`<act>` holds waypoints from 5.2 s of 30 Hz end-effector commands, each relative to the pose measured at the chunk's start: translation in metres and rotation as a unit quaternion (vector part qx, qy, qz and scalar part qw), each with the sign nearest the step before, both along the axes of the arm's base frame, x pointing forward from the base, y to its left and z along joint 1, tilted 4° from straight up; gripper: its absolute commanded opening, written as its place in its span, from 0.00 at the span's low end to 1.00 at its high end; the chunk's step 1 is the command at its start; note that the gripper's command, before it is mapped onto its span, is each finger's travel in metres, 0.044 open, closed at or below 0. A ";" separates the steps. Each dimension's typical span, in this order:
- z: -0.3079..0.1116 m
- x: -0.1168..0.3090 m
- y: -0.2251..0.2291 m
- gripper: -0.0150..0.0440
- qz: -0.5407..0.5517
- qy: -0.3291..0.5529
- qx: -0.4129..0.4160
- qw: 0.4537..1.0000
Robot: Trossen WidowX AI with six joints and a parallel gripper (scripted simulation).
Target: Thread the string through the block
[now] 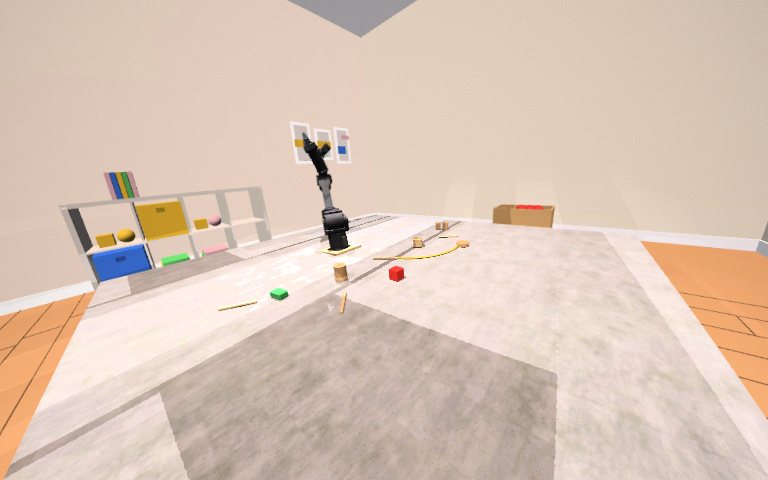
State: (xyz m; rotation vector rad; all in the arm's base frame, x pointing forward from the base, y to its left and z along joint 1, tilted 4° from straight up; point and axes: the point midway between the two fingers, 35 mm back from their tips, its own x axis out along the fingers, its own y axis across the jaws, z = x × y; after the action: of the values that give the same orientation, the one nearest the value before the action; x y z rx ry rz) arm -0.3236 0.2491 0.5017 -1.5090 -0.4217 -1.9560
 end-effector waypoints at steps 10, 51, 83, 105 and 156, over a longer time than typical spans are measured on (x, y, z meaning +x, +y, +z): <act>0.036 0.033 -0.054 1.00 0.074 0.049 0.041 0.995; -0.018 0.542 -0.307 1.00 0.297 0.651 0.321 0.621; -0.421 0.604 -0.129 1.00 0.161 0.958 0.230 -0.061; -0.414 0.602 -0.130 1.00 0.141 0.620 0.770 0.044; -0.405 0.600 -0.131 0.66 0.016 -0.261 0.953 0.153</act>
State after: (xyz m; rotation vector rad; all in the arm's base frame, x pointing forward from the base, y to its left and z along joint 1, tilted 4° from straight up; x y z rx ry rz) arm 0.2769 0.1174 0.0963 0.9504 1.3900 -0.9642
